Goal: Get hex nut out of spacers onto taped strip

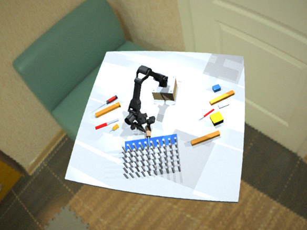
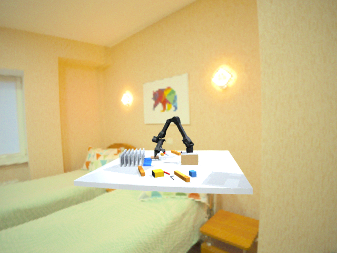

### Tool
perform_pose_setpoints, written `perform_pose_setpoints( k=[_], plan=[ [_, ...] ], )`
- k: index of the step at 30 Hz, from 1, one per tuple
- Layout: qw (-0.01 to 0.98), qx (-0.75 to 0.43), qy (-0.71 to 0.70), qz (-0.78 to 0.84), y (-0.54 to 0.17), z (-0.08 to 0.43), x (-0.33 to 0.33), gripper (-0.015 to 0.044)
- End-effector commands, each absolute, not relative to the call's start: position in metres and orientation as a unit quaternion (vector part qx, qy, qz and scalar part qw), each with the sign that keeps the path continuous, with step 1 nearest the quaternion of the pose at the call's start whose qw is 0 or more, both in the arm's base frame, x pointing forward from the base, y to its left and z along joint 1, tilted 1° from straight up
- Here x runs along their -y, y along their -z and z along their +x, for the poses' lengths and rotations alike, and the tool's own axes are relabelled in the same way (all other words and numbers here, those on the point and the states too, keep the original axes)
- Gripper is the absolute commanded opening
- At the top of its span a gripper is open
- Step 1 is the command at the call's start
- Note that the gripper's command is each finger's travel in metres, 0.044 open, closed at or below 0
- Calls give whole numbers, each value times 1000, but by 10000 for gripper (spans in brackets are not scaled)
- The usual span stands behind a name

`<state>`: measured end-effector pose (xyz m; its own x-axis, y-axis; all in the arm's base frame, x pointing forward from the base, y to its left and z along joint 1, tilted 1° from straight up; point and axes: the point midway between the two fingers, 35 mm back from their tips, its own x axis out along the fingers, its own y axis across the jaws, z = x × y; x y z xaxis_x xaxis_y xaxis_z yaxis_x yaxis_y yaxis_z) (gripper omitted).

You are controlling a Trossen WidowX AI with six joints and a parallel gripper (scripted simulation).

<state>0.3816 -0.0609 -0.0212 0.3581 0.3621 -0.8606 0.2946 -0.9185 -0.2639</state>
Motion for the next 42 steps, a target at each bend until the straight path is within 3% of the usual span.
perform_pose_setpoints(
  k=[1, 42],
  plan=[
    [34, 198, -530, -824, 21, 386, 61, 0],
    [34, 197, -529, -824, 32, 402, 59, 0]
  ],
)
